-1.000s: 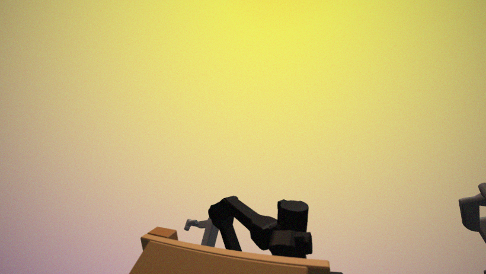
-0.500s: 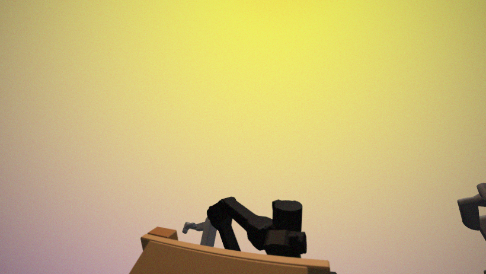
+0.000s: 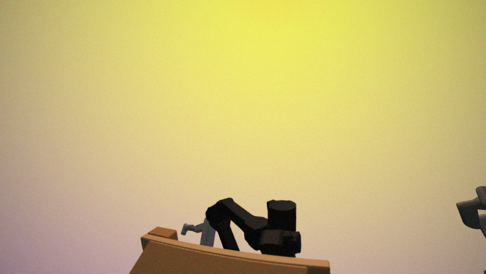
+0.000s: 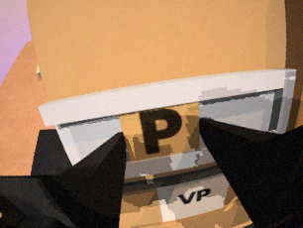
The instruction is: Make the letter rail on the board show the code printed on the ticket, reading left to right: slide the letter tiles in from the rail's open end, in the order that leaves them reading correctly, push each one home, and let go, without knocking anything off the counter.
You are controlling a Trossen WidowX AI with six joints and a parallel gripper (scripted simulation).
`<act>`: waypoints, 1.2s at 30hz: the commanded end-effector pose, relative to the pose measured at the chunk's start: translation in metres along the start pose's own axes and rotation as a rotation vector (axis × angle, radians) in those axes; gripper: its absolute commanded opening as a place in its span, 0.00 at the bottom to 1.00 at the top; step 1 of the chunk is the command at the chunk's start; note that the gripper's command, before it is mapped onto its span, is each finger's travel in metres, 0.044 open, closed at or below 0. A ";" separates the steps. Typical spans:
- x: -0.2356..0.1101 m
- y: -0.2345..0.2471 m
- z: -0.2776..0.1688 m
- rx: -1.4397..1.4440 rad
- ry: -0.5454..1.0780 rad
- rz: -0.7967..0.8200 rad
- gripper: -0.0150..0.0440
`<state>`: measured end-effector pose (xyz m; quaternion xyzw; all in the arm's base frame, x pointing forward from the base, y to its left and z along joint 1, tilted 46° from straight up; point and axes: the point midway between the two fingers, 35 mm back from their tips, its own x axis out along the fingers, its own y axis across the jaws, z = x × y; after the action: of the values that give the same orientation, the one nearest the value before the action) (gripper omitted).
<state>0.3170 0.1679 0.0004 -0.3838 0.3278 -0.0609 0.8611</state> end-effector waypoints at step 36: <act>0.000 -0.025 0.001 -0.002 -0.001 0.002 0.25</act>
<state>0.3205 0.1519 0.0160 -0.3848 0.3282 -0.0612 0.8605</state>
